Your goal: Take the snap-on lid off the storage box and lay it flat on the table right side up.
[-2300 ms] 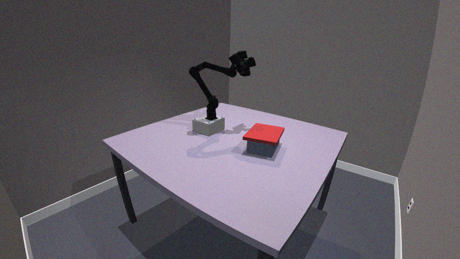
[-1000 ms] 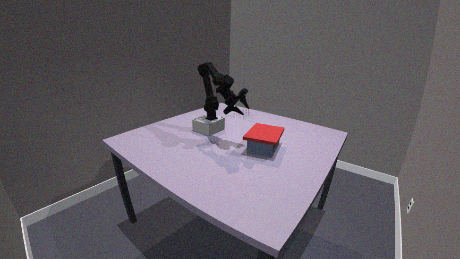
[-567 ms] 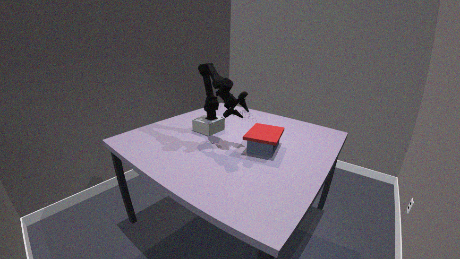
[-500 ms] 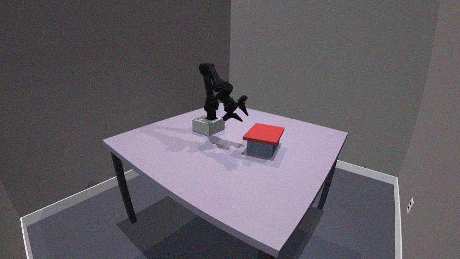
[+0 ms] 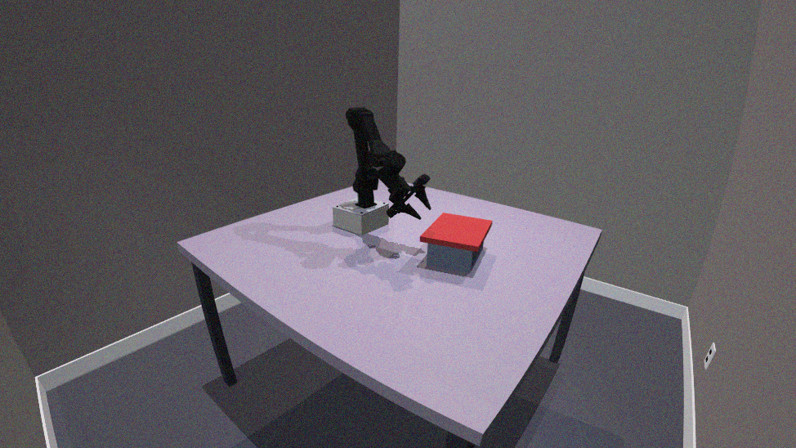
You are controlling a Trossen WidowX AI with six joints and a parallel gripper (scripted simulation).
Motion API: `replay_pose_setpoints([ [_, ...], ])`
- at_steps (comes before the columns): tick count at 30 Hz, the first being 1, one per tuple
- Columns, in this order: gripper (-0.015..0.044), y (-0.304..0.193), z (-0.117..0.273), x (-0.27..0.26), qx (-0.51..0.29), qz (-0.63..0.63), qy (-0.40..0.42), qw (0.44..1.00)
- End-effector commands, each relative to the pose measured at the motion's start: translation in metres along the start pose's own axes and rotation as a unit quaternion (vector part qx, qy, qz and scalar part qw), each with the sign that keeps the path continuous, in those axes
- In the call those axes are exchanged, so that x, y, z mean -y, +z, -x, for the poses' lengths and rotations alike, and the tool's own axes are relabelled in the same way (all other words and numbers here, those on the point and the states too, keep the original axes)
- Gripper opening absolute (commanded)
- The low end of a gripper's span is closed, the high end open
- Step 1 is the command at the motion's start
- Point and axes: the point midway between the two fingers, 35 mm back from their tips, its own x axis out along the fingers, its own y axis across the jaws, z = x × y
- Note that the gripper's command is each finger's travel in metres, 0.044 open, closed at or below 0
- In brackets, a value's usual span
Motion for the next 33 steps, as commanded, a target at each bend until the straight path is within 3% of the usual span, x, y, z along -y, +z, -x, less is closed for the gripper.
replay_pose_setpoints([
  [1,0.0235,-0.001,-0.006,0.002,-0.001,-0.003,-0.003,1.000],
  [33,0.0235,-0.003,-0.058,0.003,0.000,-0.004,0.000,1.000],
])
